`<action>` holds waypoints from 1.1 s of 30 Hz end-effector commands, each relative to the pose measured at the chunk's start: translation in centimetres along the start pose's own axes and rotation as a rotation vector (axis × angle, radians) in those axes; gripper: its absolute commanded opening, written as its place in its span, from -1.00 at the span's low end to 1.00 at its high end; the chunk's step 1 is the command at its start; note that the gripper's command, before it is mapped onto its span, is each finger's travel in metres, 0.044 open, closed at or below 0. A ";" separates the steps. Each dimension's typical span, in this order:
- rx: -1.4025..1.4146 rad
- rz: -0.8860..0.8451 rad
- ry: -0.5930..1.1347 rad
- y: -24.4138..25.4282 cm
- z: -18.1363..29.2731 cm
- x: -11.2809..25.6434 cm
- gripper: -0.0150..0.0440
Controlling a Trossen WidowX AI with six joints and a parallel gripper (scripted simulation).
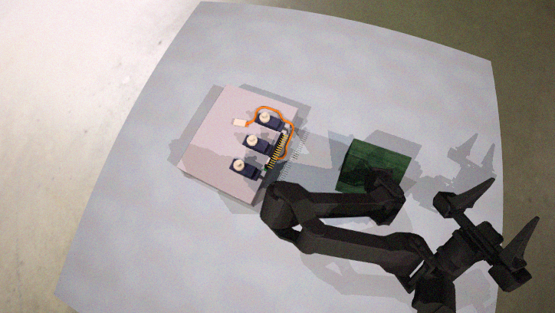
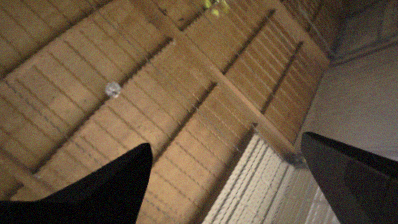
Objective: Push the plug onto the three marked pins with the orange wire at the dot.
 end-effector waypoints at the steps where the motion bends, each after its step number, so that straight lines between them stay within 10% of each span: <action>1: 0.001 -0.002 -0.002 0.0 0.0 0.0 0.78; 11: 0.070 -0.106 -0.097 1.6 -1.0 1.1 -0.10; 33: 0.341 -0.445 -0.545 6.9 -4.0 8.0 -0.10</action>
Point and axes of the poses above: the point midway between the two fingers, 35 mm back from their tips, its own x axis back along the fingers, its own y axis across the jaws, z = x × y, the point moved 3 cm from there along x, back along the fingers, and after that the axes turned 12 degrees about -x, right-handed, at the moved point
